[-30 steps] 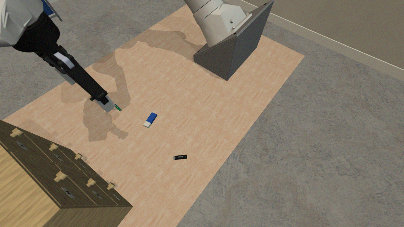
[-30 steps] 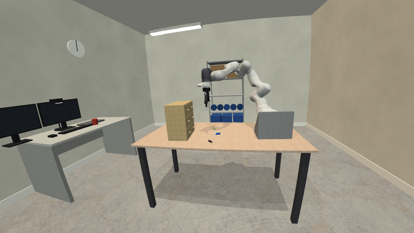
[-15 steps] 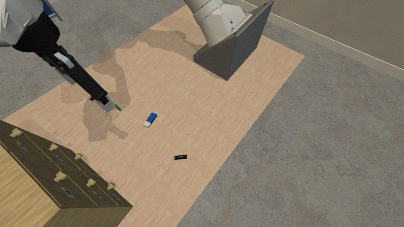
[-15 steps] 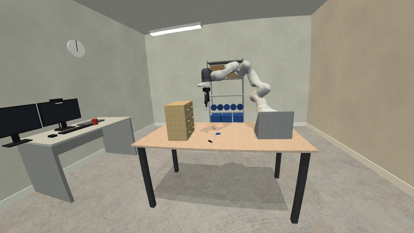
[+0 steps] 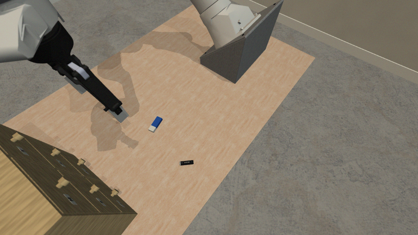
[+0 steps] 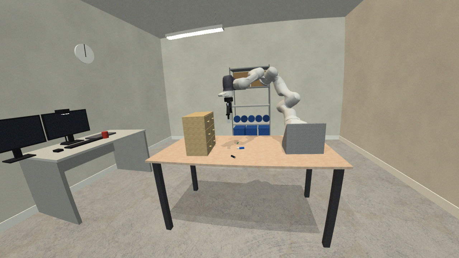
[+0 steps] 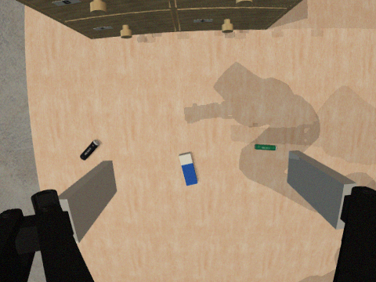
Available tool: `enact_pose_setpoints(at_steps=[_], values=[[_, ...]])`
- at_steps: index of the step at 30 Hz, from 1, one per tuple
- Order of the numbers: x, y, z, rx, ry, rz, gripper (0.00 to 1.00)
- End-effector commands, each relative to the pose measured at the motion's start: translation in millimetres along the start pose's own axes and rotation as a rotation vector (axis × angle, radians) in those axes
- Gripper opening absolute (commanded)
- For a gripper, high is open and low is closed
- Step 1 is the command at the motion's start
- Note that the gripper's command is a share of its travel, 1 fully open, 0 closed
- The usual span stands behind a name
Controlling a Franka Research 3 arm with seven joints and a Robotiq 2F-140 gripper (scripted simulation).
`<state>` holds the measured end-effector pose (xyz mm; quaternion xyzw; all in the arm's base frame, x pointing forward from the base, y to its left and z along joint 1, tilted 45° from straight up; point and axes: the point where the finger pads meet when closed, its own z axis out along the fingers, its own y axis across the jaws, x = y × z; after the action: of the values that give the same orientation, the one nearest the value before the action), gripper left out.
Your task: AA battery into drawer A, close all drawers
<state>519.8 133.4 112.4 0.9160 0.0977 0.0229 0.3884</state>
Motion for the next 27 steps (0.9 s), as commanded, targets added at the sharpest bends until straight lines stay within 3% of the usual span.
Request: enact_pose_setpoints(at_steps=[1, 4, 6, 14, 27], values=[[-0.9, -35.3, -2.4, 0.005, 0.003, 0.015, 1.00], [-1.4, -65.3, -2.5, 0.005, 0.003, 0.014, 1.00], [-1.4, -65.3, -2.5, 0.005, 0.003, 0.014, 1.00], [-2.3, -123.5, -2.8, 0.005, 0.002, 0.011, 1.00], [-2.2, -132.0, -2.6, 0.005, 0.005, 0.011, 1.00]])
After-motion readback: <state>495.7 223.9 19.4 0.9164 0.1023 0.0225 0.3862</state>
